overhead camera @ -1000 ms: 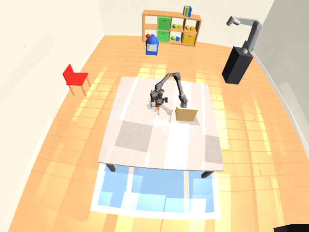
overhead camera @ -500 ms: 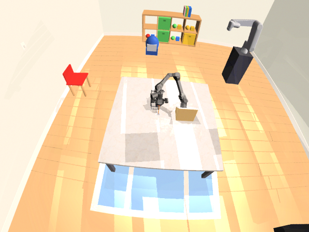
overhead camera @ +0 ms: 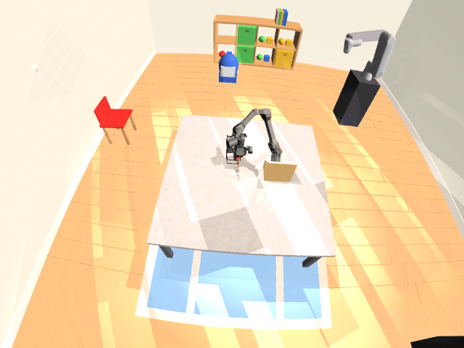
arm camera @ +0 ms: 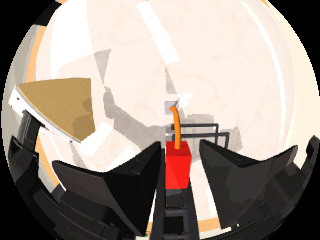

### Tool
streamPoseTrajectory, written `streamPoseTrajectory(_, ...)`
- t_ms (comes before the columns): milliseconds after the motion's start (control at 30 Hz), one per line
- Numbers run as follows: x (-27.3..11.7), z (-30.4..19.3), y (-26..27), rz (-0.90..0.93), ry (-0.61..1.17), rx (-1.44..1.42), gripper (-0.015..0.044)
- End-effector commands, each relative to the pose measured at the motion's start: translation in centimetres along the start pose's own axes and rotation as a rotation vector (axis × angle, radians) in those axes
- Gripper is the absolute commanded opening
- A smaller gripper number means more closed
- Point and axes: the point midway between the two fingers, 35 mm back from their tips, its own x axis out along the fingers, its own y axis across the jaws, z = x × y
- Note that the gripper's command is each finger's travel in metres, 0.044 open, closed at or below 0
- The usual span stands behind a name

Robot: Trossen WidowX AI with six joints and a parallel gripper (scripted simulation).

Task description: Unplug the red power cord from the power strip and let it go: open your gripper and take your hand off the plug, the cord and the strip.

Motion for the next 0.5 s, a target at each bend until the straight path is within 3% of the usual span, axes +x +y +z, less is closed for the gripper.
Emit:
streamPoseTrajectory(0, 0.0, -0.6, 0.0, 0.002, 0.001, -0.002, 0.016)
streamPoseTrajectory(467, 0.0, -2.8, 0.2, 0.003, 0.003, -0.002, 0.016)
